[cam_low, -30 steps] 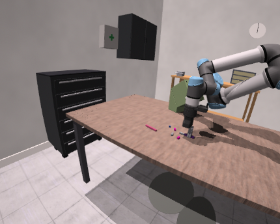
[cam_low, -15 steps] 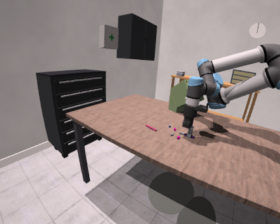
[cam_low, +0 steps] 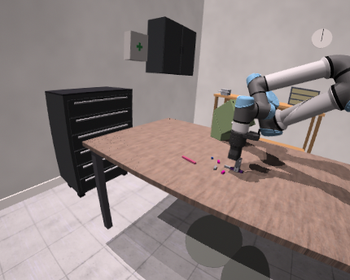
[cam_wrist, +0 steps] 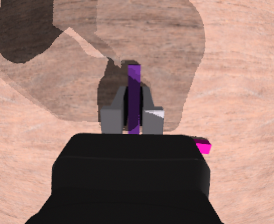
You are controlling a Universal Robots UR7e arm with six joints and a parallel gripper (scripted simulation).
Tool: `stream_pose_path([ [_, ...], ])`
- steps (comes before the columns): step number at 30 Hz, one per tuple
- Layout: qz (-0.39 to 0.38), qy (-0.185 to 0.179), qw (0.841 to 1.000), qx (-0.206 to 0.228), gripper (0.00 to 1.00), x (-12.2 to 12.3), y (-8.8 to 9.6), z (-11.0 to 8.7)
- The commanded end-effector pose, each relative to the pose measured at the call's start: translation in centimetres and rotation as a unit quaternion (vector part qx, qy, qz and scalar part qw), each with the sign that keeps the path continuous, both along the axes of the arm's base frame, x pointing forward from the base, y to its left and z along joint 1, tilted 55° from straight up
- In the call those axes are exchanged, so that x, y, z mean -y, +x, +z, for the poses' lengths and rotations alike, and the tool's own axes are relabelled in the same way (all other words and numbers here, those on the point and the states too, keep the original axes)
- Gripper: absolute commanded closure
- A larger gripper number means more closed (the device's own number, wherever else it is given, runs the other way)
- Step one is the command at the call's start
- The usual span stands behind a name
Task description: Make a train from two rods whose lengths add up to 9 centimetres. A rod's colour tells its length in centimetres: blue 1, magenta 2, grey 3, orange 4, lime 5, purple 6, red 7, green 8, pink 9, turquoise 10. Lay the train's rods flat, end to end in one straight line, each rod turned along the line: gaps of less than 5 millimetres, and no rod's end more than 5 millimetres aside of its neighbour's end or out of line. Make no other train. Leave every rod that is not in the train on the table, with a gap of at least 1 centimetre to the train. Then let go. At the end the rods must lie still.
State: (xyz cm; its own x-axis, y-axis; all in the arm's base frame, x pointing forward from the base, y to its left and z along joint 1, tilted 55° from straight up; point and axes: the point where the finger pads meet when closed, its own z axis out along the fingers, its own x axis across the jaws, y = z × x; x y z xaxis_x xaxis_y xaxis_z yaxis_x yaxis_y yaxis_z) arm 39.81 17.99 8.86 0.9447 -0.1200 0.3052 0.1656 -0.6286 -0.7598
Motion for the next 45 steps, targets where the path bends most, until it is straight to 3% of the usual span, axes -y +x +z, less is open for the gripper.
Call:
stream_pose_path([
  [1, 0.0, 0.0, 1.0, 0.0, 0.76, 0.02, 0.02, 0.01],
  [6, 0.0, 0.0, 1.0, 0.0, 0.76, 0.02, 0.02, 0.01],
  [7, 0.0, 0.0, 1.0, 0.0, 0.7, 0.02, 0.02, 0.01],
  [9, 0.0, 0.0, 1.0, 0.0, 0.7, 0.02, 0.02, 0.01],
  [13, 0.0, 0.0, 1.0, 0.0, 0.58, 0.02, 0.02, 0.01],
  [15, 0.0, 0.0, 1.0, 0.0, 0.58, 0.02, 0.02, 0.01],
  [16, 0.0, 0.0, 1.0, 0.0, 0.52, 0.02, 0.02, 0.01],
  [20, 0.0, 0.0, 1.0, 0.0, 0.52, 0.02, 0.02, 0.01],
  [21, 0.0, 0.0, 1.0, 0.0, 0.46, 0.02, 0.02, 0.01],
  [45, 0.0, 0.0, 1.0, 0.0, 0.46, 0.81, -0.27, 0.6],
])
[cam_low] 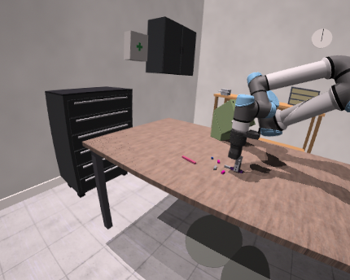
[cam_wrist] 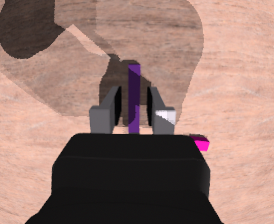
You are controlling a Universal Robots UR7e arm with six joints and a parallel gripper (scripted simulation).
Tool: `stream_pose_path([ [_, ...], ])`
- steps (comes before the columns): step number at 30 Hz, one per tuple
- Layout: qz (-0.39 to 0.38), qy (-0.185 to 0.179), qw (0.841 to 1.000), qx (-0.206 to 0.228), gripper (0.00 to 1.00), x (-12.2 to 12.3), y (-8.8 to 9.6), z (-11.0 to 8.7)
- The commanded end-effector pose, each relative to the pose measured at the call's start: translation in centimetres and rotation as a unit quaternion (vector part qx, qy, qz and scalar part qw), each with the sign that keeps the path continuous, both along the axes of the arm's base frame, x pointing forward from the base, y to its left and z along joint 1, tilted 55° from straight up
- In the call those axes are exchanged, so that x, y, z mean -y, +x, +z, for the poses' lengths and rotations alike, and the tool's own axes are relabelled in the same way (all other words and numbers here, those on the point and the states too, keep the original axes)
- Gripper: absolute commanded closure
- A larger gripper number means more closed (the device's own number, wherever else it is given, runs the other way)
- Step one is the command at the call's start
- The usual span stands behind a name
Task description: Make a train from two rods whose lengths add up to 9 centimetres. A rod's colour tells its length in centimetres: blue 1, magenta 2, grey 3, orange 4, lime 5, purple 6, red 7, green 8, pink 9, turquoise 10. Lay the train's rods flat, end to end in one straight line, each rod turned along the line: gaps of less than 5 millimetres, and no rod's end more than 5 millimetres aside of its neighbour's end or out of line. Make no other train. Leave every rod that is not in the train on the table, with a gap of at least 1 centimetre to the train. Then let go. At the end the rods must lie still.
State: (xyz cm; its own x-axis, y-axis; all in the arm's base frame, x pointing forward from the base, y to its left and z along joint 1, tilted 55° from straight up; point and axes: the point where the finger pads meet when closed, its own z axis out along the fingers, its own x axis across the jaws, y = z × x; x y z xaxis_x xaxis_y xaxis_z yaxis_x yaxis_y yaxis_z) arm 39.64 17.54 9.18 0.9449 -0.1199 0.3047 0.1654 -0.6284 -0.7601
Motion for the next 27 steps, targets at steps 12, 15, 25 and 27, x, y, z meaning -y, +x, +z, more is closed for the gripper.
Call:
stream_pose_path([
  [12, 0.0, 0.0, 1.0, 0.001, 0.46, 2.4, -0.8, 1.8],
  [15, 0.0, 0.0, 1.0, 0.001, 0.46, 3.1, -1.1, 2.3],
  [25, 0.0, 0.0, 1.0, 0.001, 0.46, 5.0, -1.8, 3.7],
  [27, 0.0, 0.0, 1.0, 0.001, 0.46, 5.4, -2.0, 4.0],
])
